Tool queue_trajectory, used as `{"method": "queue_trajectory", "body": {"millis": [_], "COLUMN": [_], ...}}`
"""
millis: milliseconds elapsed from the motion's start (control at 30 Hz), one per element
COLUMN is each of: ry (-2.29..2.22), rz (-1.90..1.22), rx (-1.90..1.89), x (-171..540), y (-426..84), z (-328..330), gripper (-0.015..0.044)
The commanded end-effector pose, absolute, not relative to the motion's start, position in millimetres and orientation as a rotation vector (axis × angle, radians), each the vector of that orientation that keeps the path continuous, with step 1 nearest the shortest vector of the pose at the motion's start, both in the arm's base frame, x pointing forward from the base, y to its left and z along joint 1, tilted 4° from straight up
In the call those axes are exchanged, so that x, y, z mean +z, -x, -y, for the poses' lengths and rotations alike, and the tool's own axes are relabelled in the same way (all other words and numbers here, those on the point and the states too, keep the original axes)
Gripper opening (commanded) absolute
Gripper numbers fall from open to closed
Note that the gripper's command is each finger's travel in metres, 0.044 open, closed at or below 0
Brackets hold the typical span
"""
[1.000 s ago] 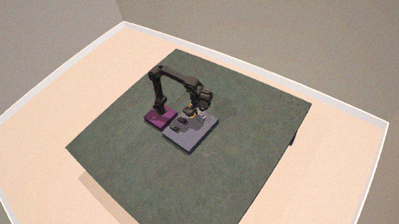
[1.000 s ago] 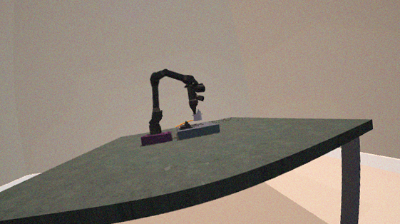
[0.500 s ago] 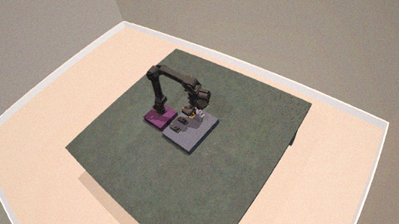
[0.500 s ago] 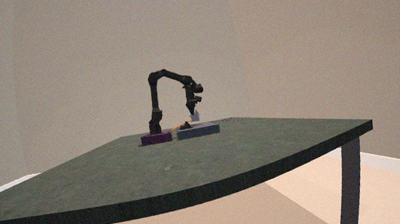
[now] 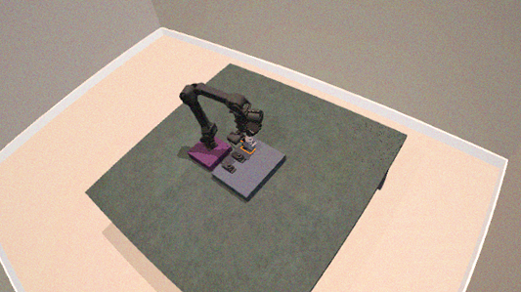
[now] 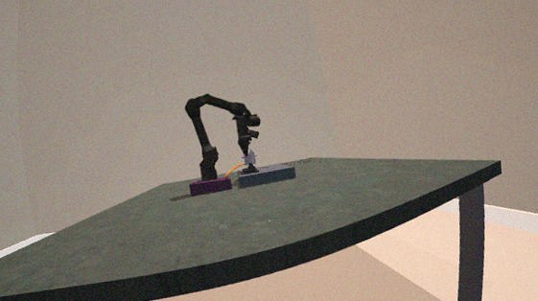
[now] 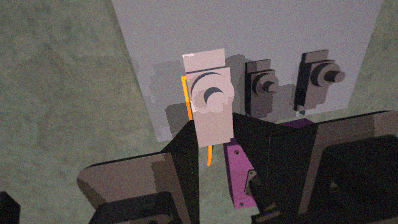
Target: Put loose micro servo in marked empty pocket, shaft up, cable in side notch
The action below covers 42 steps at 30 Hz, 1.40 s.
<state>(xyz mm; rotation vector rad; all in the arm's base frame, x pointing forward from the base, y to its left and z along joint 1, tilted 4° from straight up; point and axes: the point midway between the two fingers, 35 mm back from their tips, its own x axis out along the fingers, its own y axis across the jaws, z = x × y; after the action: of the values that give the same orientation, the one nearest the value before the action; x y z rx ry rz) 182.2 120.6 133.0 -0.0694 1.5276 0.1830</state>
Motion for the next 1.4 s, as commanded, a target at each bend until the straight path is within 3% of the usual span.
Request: {"method": "queue_trajectory", "body": {"millis": [0, 1367], "ry": [0.066, 0.066], "rz": [-1.521, -1.521], "rx": [0.181, 0.181], "x": [134, 102], "y": [-167, -163], "z": [-118, -119], "gripper": [0.0000, 0.0000]}}
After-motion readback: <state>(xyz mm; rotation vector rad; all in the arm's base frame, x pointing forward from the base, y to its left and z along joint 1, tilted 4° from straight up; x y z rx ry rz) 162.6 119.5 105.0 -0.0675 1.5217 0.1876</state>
